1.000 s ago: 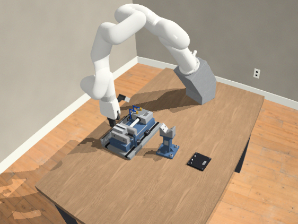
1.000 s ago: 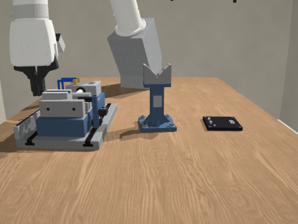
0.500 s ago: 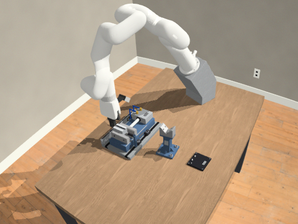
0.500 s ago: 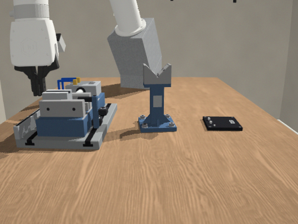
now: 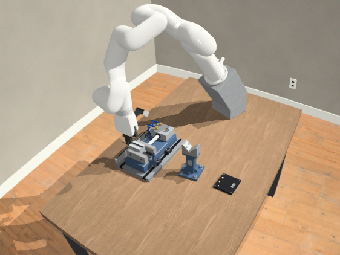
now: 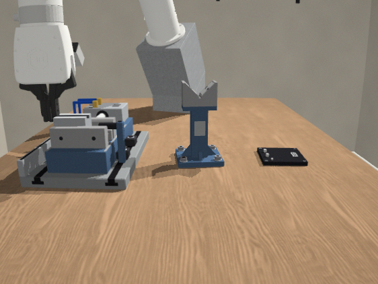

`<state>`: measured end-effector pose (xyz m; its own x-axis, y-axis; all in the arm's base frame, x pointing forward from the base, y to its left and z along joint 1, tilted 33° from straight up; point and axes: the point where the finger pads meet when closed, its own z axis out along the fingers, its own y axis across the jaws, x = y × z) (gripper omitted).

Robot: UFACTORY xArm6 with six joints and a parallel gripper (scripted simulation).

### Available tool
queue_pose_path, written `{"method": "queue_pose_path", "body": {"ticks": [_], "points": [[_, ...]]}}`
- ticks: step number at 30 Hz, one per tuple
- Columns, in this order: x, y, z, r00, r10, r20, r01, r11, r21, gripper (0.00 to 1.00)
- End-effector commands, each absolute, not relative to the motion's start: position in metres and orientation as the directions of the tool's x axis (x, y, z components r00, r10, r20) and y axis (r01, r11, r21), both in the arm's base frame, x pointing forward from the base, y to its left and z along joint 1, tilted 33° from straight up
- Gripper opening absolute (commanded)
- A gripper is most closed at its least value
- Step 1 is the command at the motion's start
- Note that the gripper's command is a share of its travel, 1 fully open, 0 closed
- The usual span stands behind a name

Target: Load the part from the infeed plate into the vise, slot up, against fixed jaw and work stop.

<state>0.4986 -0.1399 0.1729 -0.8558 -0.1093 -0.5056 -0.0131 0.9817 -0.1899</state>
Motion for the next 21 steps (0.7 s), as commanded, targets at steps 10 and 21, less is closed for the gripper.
{"method": "queue_pose_path", "body": {"ticks": [10, 21], "points": [[0.4991, -0.1367, 0.1738, -0.854, -0.110, -0.508, -0.013, 0.982, -0.191, 0.00], [0.4991, -0.1343, 0.1733, -0.854, -0.110, -0.508, -0.013, 0.982, -0.191, 0.00]]}}
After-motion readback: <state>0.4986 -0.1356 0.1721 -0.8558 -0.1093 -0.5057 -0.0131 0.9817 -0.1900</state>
